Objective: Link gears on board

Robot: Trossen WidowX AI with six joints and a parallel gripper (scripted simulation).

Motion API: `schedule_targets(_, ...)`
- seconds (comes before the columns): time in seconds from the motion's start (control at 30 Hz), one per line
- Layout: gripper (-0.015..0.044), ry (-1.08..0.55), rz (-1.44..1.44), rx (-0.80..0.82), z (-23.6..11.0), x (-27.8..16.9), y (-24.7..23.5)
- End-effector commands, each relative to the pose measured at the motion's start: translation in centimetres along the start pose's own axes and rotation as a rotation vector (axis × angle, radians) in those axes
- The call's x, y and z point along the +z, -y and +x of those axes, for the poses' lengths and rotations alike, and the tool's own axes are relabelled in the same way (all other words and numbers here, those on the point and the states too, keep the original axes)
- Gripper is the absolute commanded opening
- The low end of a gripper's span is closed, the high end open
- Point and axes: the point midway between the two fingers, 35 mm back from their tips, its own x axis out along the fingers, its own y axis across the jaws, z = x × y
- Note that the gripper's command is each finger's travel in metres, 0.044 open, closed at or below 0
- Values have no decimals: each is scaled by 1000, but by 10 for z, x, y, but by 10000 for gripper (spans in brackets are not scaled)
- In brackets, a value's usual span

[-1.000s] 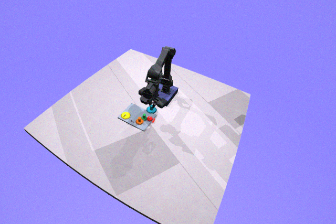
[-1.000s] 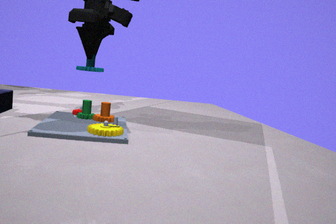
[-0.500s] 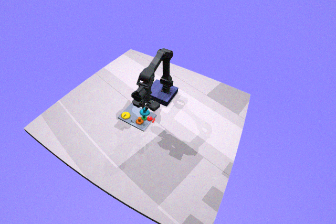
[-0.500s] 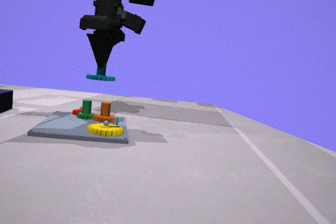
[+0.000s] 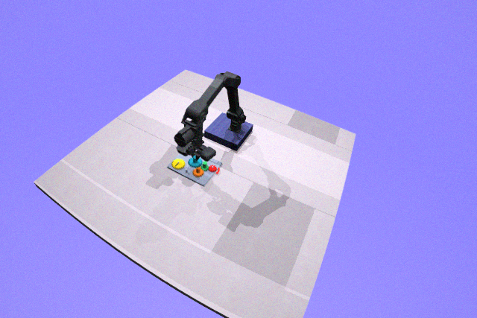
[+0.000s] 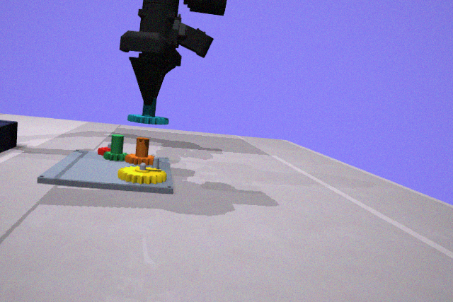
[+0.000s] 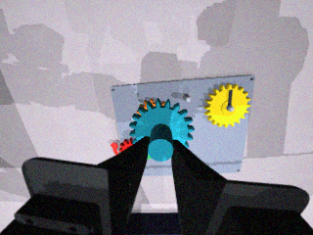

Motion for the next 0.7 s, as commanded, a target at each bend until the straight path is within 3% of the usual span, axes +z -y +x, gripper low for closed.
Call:
schedule_targets(0.0,0,7,-4,3,3,8,8)
schedule_targets(0.67,0,3,80,0,18,25,33)
